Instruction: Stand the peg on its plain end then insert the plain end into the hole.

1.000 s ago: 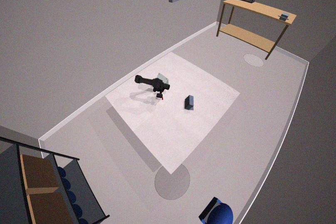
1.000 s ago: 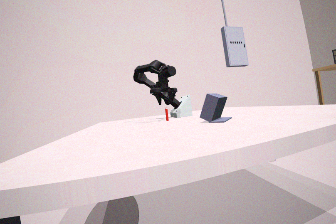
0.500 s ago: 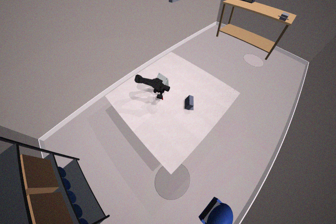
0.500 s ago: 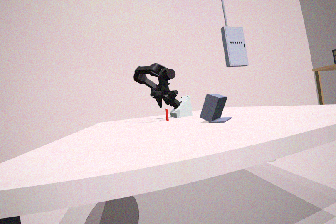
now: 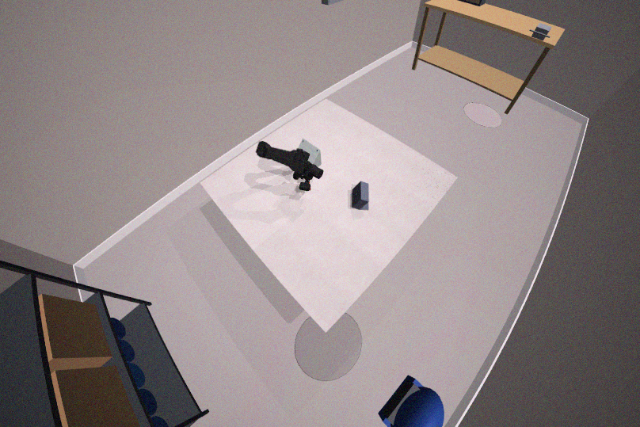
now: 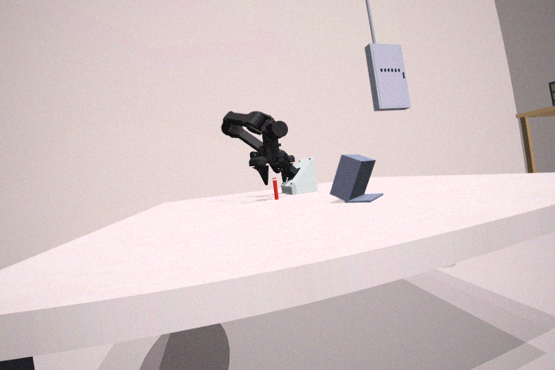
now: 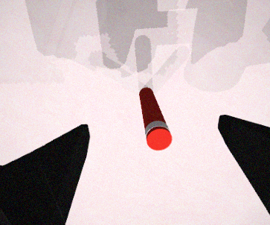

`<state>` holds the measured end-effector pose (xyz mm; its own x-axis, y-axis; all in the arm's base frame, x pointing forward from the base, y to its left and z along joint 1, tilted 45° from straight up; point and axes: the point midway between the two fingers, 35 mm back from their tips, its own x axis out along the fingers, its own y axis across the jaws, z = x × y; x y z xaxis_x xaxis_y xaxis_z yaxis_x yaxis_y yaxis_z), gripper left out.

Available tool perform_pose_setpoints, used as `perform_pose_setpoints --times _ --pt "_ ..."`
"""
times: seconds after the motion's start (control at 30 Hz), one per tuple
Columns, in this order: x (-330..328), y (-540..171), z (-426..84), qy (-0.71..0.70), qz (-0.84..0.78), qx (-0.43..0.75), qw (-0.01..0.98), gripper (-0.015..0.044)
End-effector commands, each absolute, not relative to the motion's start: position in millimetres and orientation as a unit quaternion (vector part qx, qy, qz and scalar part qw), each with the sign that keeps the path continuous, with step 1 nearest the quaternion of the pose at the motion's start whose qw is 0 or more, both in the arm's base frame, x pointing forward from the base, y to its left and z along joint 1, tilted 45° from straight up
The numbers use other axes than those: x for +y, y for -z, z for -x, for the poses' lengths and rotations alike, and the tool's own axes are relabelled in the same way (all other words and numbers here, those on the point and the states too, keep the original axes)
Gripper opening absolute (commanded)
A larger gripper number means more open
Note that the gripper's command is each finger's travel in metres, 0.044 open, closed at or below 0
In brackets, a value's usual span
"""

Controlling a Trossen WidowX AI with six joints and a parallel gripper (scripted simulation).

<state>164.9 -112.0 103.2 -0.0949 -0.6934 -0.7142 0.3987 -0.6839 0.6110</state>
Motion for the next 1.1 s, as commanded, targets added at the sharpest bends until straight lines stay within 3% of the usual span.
perform_pose_setpoints --times 0.0,0.33,0.87,1.07 --pt "-117.2 -98.2 -163.1 0.728 -0.556 -0.132 0.378 0.0440" --pt "-127.1 -89.6 -160.1 0.728 -0.555 -0.134 0.379 0.0440" --pt "-124.4 -92.2 -161.5 0.728 -0.557 -0.134 0.376 0.0020" --pt "-124.4 -92.2 -161.5 0.728 -0.557 -0.134 0.376 0.0000"
